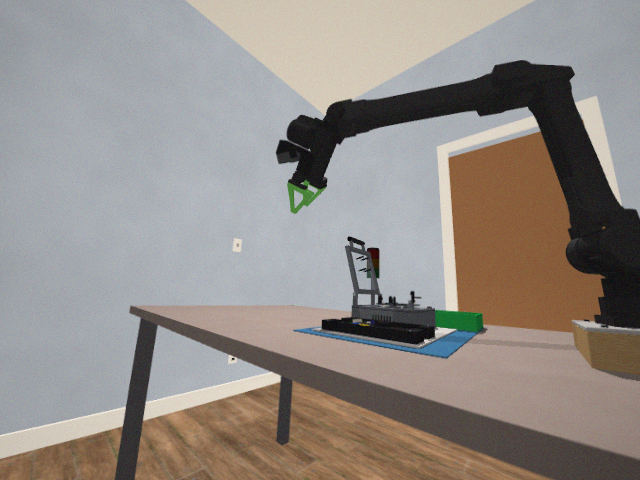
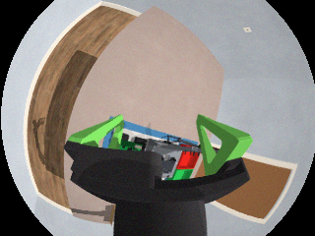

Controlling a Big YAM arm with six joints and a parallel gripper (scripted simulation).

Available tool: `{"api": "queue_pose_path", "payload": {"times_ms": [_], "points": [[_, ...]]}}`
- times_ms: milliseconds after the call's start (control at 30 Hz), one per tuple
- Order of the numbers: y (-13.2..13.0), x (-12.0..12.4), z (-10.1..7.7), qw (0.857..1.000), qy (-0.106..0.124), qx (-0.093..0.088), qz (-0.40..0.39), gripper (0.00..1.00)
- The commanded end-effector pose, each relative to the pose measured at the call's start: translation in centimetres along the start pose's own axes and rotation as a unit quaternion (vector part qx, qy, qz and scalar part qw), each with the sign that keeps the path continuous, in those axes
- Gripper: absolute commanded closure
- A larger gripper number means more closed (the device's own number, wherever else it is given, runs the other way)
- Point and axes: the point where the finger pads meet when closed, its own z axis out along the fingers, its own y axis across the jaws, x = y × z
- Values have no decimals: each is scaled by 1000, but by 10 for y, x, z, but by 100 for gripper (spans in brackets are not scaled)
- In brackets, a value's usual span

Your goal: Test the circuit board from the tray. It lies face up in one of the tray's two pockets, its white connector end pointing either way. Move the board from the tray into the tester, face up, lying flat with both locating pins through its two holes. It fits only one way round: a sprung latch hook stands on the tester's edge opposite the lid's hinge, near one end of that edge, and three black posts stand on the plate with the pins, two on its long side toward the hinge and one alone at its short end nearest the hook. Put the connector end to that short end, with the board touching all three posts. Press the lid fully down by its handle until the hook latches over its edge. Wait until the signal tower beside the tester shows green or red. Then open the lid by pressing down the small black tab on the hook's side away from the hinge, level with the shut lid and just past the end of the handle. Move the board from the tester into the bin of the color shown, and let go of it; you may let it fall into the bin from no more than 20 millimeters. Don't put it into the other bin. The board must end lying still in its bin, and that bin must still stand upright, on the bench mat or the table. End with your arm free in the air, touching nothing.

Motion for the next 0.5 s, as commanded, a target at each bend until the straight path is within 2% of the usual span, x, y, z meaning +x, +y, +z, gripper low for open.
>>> {"api": "queue_pose_path", "payload": {"times_ms": [0, 33, 67, 100, 133, 167, 233, 267, 300, 333, 367, 400, 433, 467], "points": [[-32, -4, -18, 995, 10, -22, -100, 0], [-28, -2, -11, 994, 15, -24, -103, 0], [-43, 6, -35, 989, 13, -43, -140, 0], [-43, 6, -35, 989, 13, -43, -140, 0], [-37, 8, -25, 988, 21, -46, -144, 0], [-45, 18, -38, 980, 24, -69, -183, 0], [-45, 18, -38, 980, 24, -69, -183, 0], [-36, 33, -24, 967, 47, -102, -230, 0], [-34, 34, -21, 966, 50, -104, -231, 0], [-40, 43, -33, 955, 51, -127, -264, 0], [-36, 45, -26, 953, 56, -130, -267, 0], [-50, 52, -52, 944, 44, -146, -293, 0], [-47, 53, -46, 943, 49, -149, -295, 0], [-51, 62, -57, 930, 47, -170, -323, 0]]}}
